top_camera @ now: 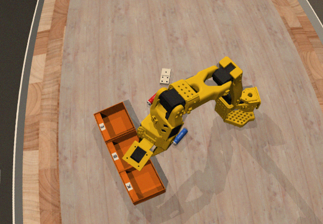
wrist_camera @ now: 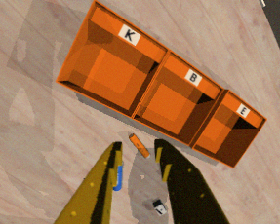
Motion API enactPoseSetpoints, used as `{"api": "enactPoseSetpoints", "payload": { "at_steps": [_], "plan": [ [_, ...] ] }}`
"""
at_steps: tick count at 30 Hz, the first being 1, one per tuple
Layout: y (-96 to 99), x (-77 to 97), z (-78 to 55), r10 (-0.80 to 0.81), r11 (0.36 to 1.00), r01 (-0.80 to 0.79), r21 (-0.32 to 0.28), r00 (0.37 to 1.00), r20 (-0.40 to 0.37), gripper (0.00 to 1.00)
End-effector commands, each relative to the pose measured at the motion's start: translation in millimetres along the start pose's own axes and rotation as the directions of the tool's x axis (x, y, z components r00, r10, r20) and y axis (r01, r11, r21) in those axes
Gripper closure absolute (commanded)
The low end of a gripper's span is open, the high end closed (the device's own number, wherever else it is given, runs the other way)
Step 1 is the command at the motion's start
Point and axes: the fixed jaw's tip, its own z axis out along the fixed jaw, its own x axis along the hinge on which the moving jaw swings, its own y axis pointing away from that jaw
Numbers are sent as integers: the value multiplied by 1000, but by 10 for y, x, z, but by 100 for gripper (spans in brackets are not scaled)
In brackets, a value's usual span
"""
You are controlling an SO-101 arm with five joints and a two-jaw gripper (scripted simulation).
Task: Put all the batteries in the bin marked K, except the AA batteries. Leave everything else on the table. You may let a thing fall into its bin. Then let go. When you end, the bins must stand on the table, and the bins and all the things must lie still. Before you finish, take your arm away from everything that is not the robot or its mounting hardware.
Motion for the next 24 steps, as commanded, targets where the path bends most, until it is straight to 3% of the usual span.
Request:
{"api": "enactPoseSetpoints", "payload": {
  "at_steps": [1,7,9,15,24],
  "plan": [
    [-76,188,79,-168,986,168,-16,984,-59,87],
    [-122,536,240,-406,913,388,-130,899,-166,84],
    [-122,536,240,-406,913,388,-130,899,-166,84],
    [-131,754,312,-538,838,496,-226,820,-195,82],
    [-131,798,325,-564,820,516,-247,802,-197,81]
  ]
}}
